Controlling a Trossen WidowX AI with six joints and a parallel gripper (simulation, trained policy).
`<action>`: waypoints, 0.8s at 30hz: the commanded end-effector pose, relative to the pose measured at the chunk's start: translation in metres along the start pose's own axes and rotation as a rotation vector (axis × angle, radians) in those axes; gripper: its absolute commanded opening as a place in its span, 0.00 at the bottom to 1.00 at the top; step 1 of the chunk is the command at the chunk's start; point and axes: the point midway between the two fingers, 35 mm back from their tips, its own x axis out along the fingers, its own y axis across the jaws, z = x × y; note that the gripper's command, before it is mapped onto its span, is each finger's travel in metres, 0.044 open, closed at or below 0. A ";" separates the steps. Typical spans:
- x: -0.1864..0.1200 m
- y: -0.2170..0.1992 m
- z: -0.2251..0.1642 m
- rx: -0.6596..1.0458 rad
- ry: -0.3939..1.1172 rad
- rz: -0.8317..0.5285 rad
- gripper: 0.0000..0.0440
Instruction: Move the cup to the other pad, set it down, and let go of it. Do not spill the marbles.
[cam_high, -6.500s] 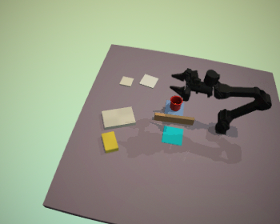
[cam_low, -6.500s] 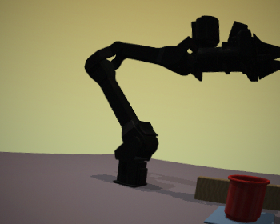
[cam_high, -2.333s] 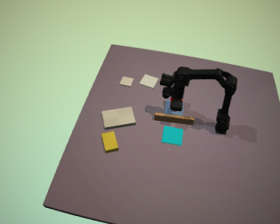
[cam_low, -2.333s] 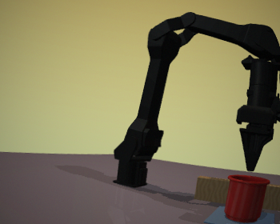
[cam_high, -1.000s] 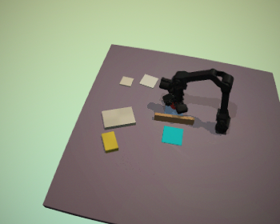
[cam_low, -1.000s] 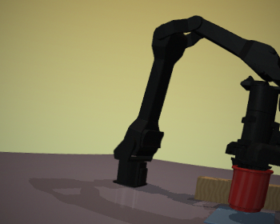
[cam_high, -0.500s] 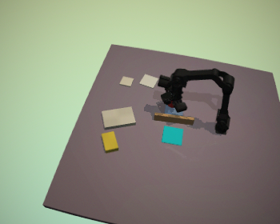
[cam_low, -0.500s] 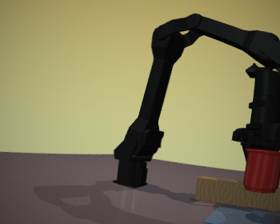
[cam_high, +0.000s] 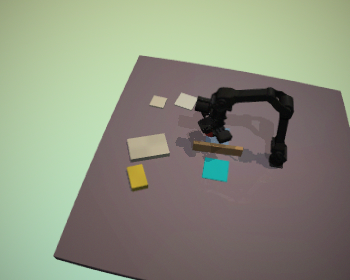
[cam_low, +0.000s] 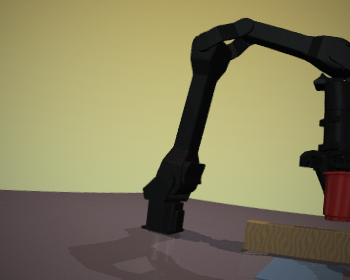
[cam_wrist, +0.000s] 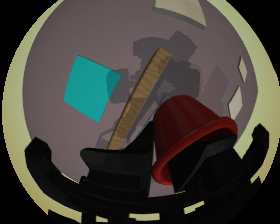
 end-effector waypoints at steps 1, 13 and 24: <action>-0.006 0.008 0.012 -0.019 -0.027 -0.009 0.00; -0.010 0.039 0.040 -0.086 -0.077 -0.027 0.00; -0.005 0.073 0.060 -0.140 -0.105 -0.028 0.00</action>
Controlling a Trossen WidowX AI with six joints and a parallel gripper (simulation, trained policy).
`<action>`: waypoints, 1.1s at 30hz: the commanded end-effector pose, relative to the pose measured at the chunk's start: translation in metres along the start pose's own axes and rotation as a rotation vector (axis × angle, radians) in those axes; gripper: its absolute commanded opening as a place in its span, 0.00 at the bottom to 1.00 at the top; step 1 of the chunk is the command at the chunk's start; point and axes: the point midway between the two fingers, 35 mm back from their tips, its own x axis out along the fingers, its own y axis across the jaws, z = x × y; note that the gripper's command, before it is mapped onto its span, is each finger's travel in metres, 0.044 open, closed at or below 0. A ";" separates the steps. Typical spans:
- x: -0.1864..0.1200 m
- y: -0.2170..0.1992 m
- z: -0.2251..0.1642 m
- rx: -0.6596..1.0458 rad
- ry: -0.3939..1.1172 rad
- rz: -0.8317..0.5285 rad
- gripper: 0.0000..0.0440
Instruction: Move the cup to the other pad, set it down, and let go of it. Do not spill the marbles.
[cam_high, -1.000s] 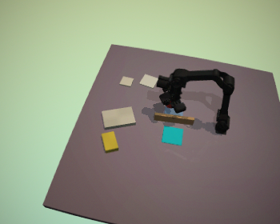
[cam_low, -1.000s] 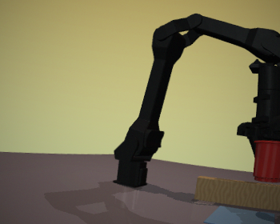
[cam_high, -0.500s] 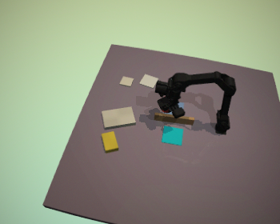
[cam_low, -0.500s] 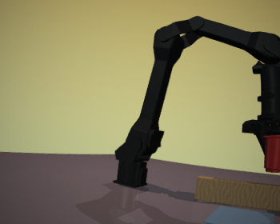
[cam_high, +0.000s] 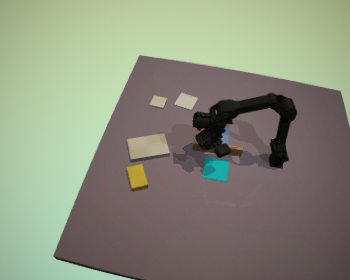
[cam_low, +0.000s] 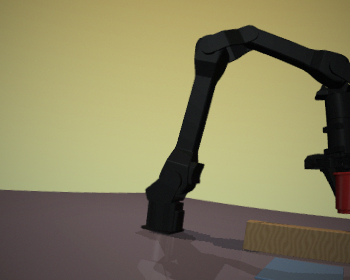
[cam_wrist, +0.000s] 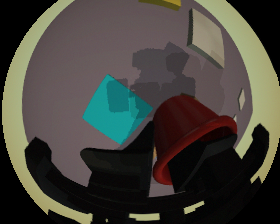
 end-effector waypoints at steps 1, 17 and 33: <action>0.006 0.014 0.006 -0.016 -0.003 0.009 0.00; 0.031 0.062 0.014 -0.061 -0.003 0.021 0.00; 0.066 0.086 -0.007 -0.045 0.027 0.017 0.04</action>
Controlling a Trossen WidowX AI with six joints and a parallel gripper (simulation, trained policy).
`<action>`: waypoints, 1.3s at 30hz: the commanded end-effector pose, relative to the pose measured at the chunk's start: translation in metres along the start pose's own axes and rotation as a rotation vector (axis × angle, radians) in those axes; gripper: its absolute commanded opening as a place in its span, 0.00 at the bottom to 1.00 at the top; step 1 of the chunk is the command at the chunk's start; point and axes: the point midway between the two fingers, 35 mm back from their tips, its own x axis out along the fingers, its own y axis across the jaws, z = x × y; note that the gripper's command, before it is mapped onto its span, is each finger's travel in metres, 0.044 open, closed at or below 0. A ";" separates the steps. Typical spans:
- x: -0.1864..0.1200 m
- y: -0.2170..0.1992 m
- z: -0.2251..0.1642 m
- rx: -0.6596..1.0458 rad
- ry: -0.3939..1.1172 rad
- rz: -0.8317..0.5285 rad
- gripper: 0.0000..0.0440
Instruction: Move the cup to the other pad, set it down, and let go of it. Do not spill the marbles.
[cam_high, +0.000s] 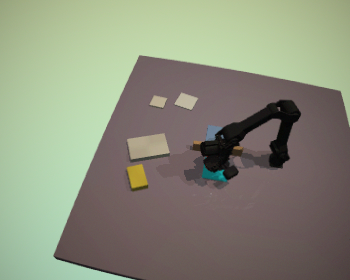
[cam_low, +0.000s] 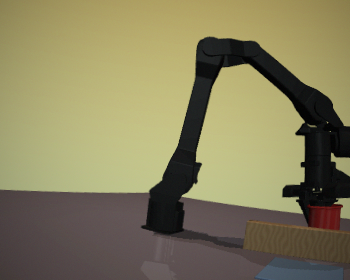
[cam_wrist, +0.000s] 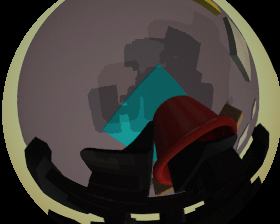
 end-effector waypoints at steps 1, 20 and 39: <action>0.008 0.003 -0.006 0.010 0.006 -0.005 0.06; -0.014 0.001 -0.001 0.035 -0.130 0.001 0.37; -0.054 0.002 -0.006 0.047 -0.258 -0.001 0.62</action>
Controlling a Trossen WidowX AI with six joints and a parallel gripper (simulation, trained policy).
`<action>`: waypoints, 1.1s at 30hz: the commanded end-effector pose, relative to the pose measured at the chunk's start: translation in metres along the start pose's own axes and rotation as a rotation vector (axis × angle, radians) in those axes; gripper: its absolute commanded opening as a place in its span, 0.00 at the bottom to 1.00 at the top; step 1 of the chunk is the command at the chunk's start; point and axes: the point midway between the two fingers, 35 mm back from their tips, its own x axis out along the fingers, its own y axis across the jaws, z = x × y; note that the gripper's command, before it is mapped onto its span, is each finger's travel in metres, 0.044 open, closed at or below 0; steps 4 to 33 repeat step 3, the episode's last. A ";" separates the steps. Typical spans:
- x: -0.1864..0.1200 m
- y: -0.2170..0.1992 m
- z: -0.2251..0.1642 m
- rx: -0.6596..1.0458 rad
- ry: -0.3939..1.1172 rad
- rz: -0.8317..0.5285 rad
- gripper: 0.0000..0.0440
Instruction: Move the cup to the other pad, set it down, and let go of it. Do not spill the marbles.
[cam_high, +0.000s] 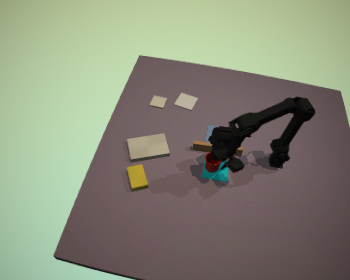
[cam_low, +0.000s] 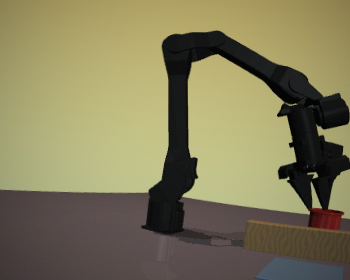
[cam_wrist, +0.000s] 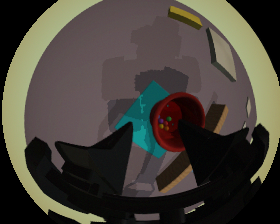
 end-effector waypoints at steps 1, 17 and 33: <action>-0.009 0.000 0.001 -0.001 -0.026 -0.001 0.63; -0.015 -0.001 0.003 -0.002 -0.044 -0.007 0.67; -0.015 -0.001 0.003 -0.002 -0.044 -0.007 0.67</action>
